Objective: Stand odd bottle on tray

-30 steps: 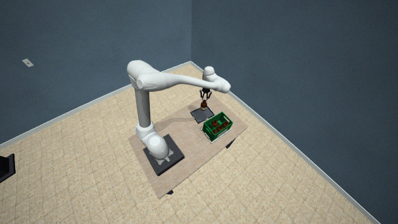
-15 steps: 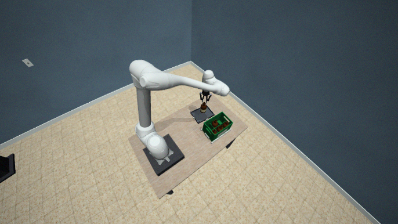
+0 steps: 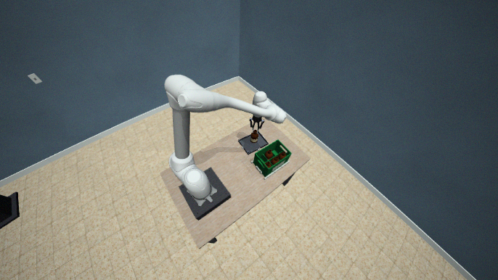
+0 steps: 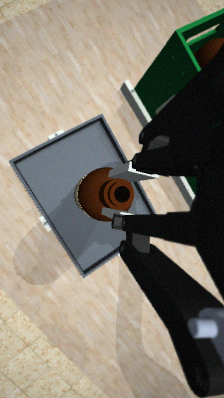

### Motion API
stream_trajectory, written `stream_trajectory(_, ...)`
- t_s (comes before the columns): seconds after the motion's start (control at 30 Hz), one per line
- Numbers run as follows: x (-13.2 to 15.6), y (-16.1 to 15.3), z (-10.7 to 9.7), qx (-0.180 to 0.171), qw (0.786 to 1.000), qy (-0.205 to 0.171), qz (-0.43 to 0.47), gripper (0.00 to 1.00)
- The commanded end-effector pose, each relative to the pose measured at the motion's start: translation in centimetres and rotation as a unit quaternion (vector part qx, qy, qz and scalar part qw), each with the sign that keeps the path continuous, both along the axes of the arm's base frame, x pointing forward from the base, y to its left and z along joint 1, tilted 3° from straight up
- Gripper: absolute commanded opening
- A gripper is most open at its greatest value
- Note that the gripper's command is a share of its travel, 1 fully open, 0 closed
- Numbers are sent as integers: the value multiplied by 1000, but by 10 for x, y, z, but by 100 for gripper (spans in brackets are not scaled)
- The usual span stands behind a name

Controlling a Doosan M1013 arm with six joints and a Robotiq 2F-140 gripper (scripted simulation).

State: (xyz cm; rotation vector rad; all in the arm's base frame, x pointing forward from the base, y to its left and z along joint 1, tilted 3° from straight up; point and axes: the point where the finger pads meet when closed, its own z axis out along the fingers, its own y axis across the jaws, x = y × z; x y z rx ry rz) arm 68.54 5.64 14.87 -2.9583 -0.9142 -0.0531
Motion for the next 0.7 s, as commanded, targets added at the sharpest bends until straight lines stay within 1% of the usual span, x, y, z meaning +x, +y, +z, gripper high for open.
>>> stream_trajectory(0.0,-2,2,-8,0,1000,2,-1,0)
stream_trajectory(0.3,-2,2,-17,0,1000,2,-1,0)
stream_trajectory(0.67,-2,2,-19,0,1000,2,-1,0)
